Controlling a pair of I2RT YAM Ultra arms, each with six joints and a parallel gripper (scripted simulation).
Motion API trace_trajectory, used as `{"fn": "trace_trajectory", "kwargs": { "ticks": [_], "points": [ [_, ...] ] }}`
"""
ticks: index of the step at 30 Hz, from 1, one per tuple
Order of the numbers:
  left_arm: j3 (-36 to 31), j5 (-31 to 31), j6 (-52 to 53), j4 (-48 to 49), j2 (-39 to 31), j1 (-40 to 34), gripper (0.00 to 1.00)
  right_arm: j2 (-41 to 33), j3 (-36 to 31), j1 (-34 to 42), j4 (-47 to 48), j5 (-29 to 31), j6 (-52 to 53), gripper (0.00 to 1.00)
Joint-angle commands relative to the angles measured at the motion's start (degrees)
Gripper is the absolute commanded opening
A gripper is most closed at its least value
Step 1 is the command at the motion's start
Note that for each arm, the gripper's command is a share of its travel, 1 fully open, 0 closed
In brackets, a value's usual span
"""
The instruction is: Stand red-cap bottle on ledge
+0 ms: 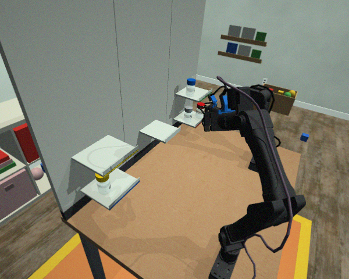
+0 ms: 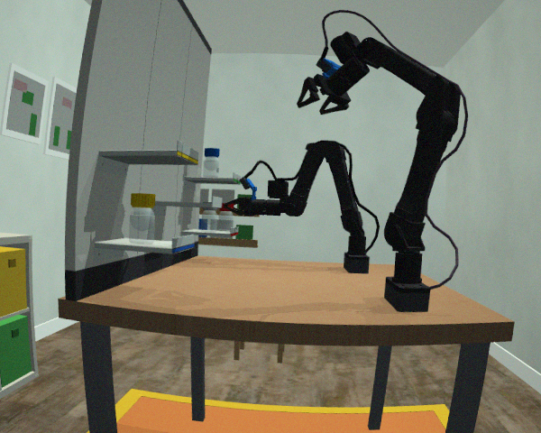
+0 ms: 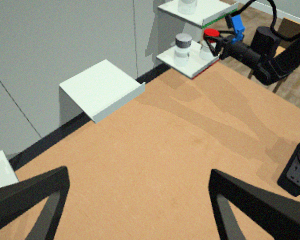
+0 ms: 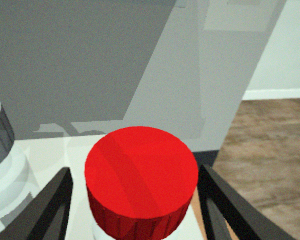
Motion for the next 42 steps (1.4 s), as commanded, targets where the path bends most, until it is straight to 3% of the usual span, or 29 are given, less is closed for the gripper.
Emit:
{"fn": "trace_trajectory", "kwargs": {
  "ticks": [1, 15, 22, 27, 30, 42],
  "points": [
    [0.9, -0.2, -0.1, -0.3, -0.1, -0.3, 0.89, -2.0, -1.2, -0.2, 1.7, 0.2, -0.1, 0.7],
    [0.9, -0.2, -0.1, -0.3, -0.1, -0.3, 0.89, -8.1, -10.3, -2.5, 4.5, -2.6, 0.5, 0.7],
    [0.9, -0.2, -0.1, -0.3, -0.1, -0.3, 0.89, -17.9, -22.5, -5.4, 4.5, -5.4, 0.0, 0.7],
    [0.9, -0.2, -0.1, -0.3, -0.1, -0.3, 0.89, -18.0, -21.6, -4.9, 4.7, -5.1, -0.3, 0.7],
    [0.9, -0.2, -0.1, -0.3, -0.1, -0.3, 0.89, -18.8, -21.8, -5.4, 1.8, -7.4, 1.5, 1.0],
    [0.9, -0.2, -0.1, -0.3, -0.1, -0.3, 0.89, -27.8, -22.5, -9.1, -6.6, -14.8, 5.2, 1.0]
  ]
}}
